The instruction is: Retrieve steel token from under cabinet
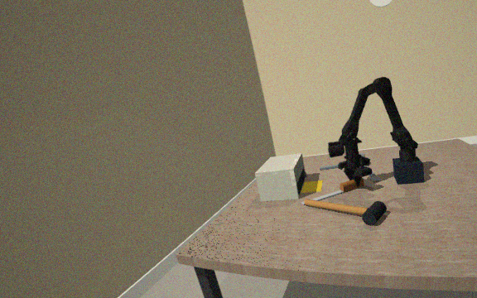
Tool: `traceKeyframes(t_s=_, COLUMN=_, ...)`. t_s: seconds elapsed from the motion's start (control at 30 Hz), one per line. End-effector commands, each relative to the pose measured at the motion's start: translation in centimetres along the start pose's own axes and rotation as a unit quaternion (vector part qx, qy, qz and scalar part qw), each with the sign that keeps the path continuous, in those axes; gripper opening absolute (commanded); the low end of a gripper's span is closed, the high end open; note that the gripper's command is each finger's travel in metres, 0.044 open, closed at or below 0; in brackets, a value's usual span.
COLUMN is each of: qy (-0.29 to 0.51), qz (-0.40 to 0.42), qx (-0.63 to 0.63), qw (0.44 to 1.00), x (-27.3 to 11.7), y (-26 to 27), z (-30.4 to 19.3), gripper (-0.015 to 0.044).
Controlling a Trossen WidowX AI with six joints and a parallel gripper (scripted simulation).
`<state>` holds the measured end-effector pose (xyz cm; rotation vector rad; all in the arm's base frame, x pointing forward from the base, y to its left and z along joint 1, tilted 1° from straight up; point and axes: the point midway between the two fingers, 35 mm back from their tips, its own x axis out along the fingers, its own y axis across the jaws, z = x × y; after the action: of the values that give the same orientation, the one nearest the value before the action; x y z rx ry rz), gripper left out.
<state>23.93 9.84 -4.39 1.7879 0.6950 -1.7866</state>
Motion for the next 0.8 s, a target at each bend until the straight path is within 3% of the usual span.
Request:
traceKeyframes(t_s=0.0, qy=0.001, qz=-0.004, qx=-0.009, qw=1.000, x=-0.03, y=-0.46, z=-0.14, gripper=0.0000)
traceKeyframes(t_s=0.77, qy=0.001, qz=-0.004, qx=-0.009, qw=1.000, x=-0.03, y=-0.83, z=-0.27, gripper=0.0000)
